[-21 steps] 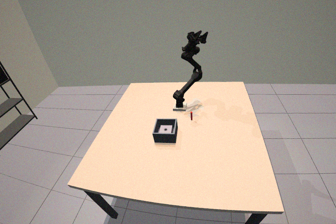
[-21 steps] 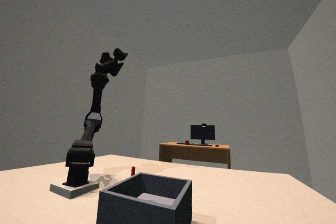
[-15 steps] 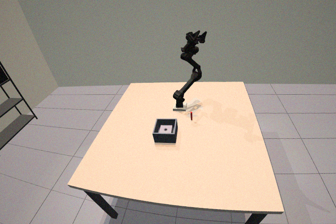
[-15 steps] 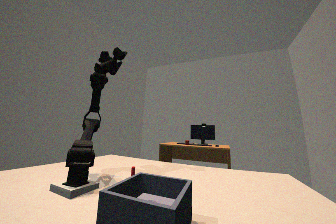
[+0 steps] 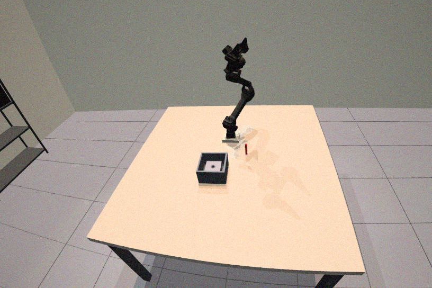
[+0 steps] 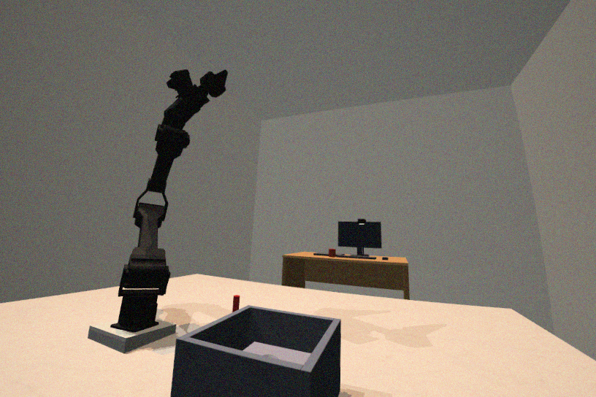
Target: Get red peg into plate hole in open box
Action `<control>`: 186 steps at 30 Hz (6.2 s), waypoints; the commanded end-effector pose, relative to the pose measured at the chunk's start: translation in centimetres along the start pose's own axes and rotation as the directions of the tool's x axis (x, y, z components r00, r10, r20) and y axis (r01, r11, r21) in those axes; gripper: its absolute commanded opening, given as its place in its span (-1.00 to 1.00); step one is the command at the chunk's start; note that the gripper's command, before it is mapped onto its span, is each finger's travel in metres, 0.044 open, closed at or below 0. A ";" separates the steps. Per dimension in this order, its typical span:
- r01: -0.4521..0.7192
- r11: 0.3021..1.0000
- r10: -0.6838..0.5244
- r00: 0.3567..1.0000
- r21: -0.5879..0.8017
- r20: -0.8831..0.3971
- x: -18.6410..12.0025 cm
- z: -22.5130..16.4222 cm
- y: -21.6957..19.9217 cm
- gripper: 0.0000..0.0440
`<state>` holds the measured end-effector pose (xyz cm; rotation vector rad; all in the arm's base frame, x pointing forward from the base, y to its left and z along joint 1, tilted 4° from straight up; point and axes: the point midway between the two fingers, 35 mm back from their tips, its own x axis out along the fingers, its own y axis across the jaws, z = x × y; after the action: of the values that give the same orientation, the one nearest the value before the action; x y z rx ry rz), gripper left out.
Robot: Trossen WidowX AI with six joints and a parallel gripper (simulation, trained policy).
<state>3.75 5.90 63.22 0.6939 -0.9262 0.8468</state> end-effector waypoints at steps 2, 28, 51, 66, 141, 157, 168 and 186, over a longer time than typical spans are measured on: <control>0.090 0.986 -0.097 0.994 0.139 0.047 -0.6 0.9 -4.0 1.00; 0.613 0.513 -0.703 0.702 0.600 -0.117 -8.0 -6.9 -24.6 1.00; 0.954 -0.103 -0.814 0.081 0.281 -0.575 -20.7 -22.5 -28.9 1.00; 0.917 -0.366 -0.642 -0.372 -0.159 -0.671 -29.8 -28.3 -25.2 1.00; 0.618 -0.316 -0.467 -0.762 -0.720 -0.449 -38.8 -29.1 -24.7 -1.00; 0.598 -0.377 -0.525 -0.767 -0.708 -0.368 -37.5 -24.6 -30.3 -1.00; 0.588 -0.431 -0.542 -0.775 -0.684 -0.325 -38.3 -22.3 -33.9 -1.00; 0.578 -0.500 -0.524 -0.795 -0.645 -0.306 -40.9 -20.3 -39.1 -0.97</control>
<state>30.86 -9.40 12.79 0.7560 0.9661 -0.8621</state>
